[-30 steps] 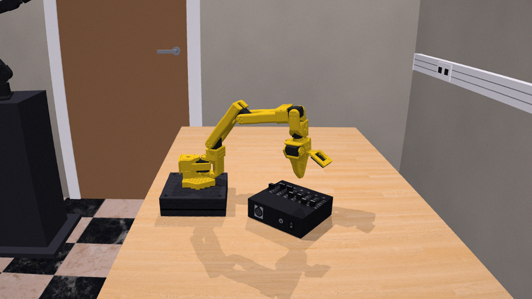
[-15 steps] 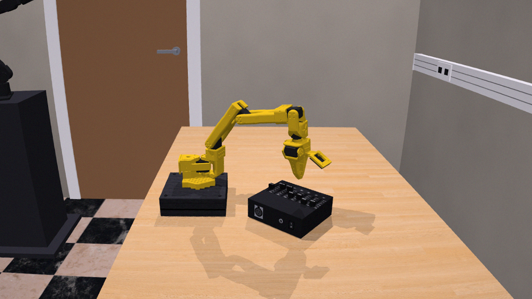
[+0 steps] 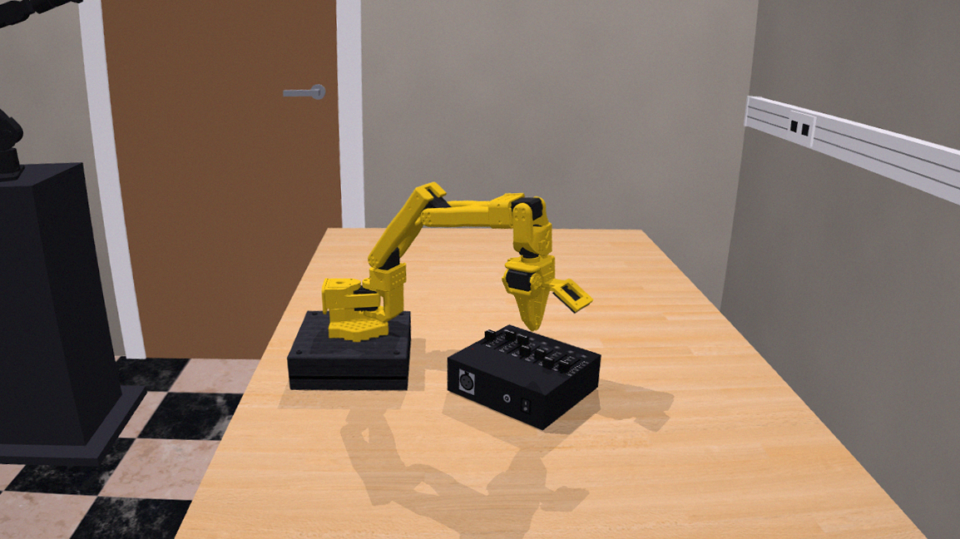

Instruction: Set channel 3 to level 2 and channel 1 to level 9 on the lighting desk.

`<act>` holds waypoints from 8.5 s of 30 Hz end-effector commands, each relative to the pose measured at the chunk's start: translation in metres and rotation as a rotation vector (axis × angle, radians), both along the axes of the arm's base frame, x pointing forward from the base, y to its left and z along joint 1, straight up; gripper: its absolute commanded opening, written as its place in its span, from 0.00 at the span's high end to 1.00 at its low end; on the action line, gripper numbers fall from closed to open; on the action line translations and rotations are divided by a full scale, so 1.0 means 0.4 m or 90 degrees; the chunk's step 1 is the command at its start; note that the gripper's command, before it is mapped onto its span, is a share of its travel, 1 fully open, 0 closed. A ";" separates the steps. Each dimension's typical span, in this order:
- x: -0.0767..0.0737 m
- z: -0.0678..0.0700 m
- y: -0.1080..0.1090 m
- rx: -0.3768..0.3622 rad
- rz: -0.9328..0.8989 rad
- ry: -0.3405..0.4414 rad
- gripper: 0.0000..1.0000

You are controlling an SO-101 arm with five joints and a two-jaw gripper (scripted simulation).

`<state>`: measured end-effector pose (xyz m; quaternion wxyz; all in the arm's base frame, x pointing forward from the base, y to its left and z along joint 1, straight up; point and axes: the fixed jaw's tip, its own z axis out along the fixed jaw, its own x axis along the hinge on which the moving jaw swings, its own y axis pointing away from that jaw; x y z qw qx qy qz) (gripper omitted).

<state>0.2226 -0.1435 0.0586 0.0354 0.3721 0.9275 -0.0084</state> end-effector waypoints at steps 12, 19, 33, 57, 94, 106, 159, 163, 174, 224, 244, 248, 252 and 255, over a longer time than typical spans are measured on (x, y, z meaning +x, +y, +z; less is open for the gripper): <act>-0.011 -0.020 -0.006 0.011 0.001 0.016 1.00; -0.013 -0.031 -0.005 0.018 0.002 0.025 1.00; -0.012 -0.042 -0.005 0.020 0.002 0.028 1.00; -0.012 -0.092 -0.005 0.027 0.002 0.038 1.00; -0.012 -0.082 -0.005 0.027 0.002 0.038 1.00; -0.011 -0.100 -0.005 0.027 0.002 0.038 1.00; -0.012 -0.128 -0.004 0.027 0.002 0.038 1.00; -0.012 -0.128 -0.003 0.027 0.002 0.038 1.00; -0.007 -0.128 0.002 0.027 0.002 0.038 1.00; 0.008 -0.124 0.019 0.027 0.002 0.038 1.00; 0.013 -0.125 0.025 0.027 0.002 0.038 1.00; 0.013 -0.125 0.025 0.027 0.002 0.038 1.00; 0.015 -0.125 0.027 0.027 0.002 0.038 1.00; 0.017 -0.125 0.029 0.027 0.002 0.038 1.00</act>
